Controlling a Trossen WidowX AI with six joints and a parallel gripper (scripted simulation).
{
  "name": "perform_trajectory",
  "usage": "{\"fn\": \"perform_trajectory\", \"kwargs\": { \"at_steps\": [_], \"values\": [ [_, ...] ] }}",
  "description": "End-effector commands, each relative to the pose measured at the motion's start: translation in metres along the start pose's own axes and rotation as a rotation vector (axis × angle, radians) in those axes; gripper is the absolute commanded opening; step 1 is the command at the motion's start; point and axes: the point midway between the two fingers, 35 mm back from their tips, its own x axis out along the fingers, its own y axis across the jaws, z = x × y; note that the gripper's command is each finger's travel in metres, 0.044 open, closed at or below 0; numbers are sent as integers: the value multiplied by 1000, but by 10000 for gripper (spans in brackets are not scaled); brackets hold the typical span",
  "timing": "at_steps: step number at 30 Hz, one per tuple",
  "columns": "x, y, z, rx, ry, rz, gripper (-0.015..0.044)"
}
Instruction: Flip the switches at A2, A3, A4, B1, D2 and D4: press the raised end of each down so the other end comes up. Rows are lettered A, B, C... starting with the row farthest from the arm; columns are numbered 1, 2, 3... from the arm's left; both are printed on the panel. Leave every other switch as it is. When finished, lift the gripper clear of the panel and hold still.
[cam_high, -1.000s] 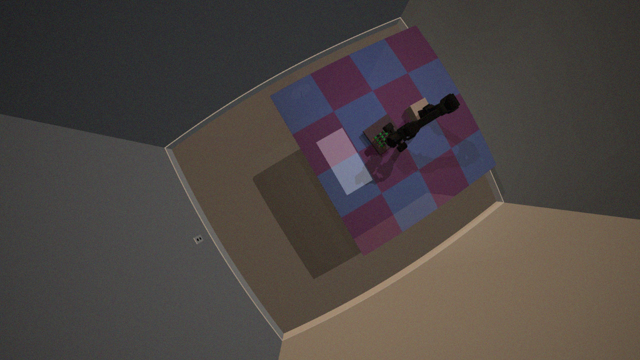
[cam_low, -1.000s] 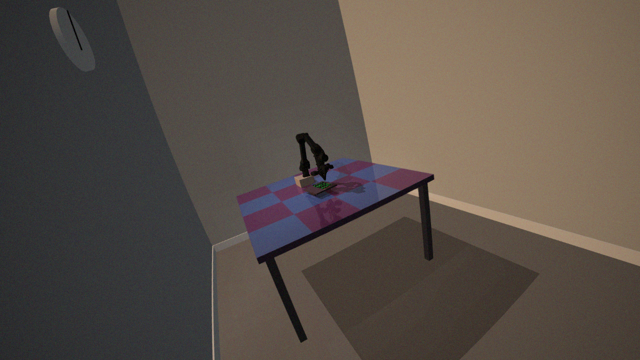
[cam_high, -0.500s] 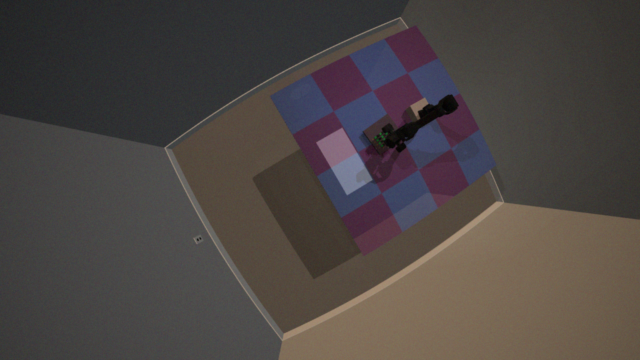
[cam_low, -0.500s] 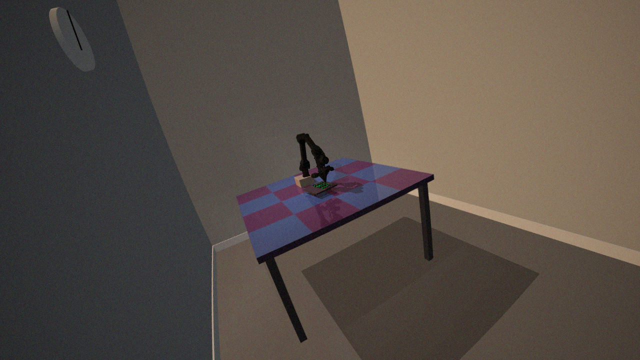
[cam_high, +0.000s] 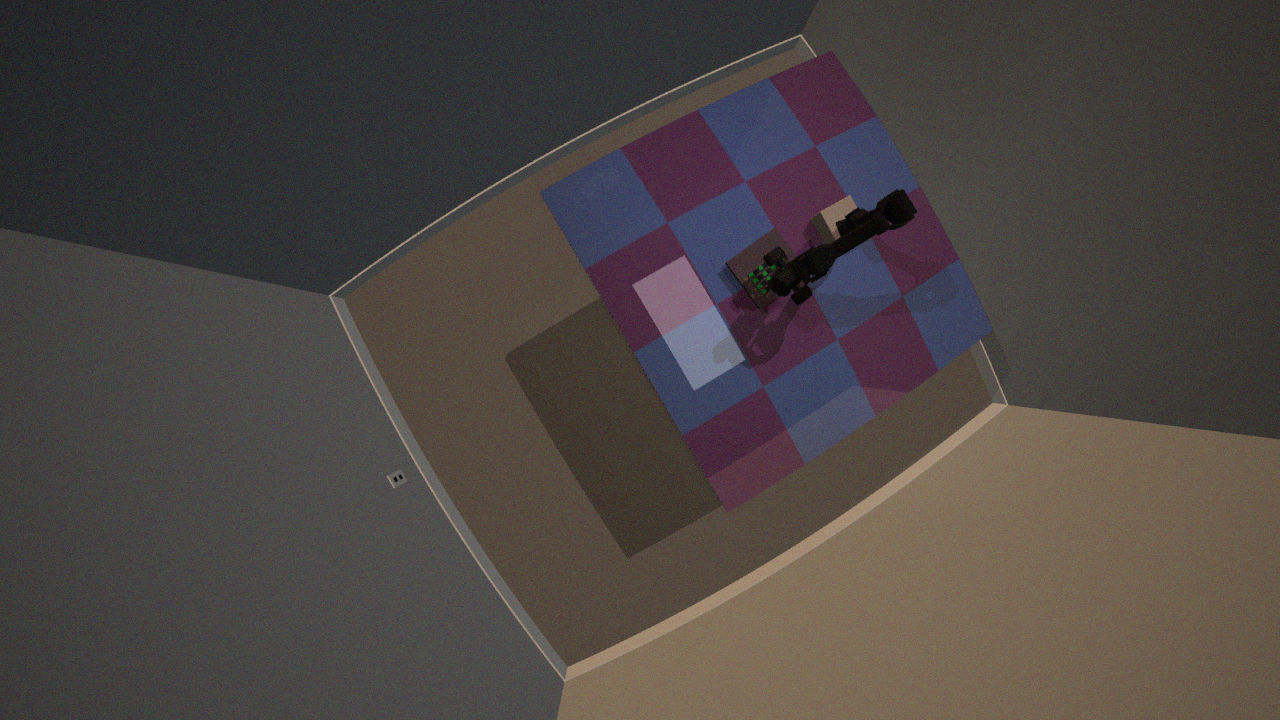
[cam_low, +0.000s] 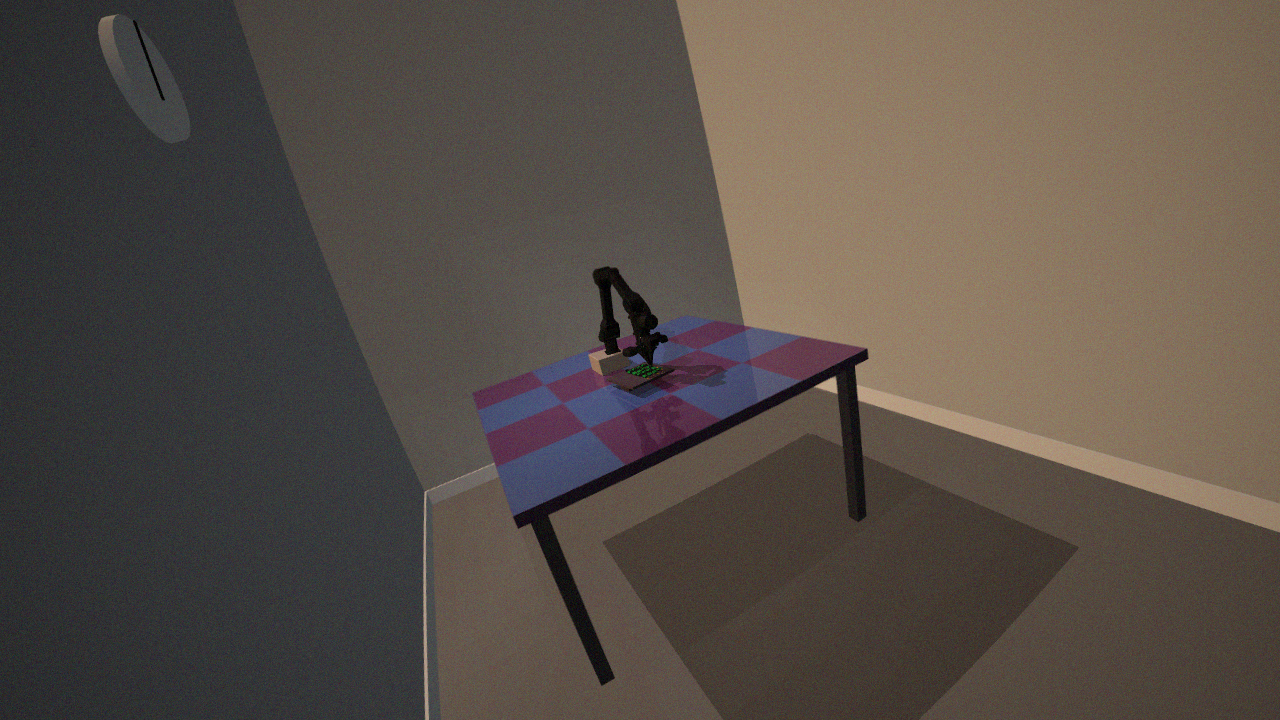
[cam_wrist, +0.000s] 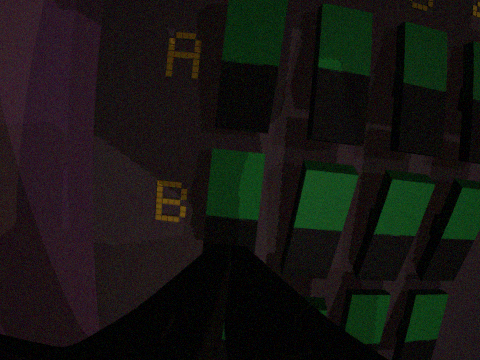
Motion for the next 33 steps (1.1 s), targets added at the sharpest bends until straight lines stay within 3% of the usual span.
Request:
{"fn": "perform_trajectory", "kwargs": {
  "at_steps": [1, 33],
  "values": [
    [1, 0, 0, 4, 1, -1, 0],
    [4, 0, 0, 4, 1, -1, 0]
  ]
}}
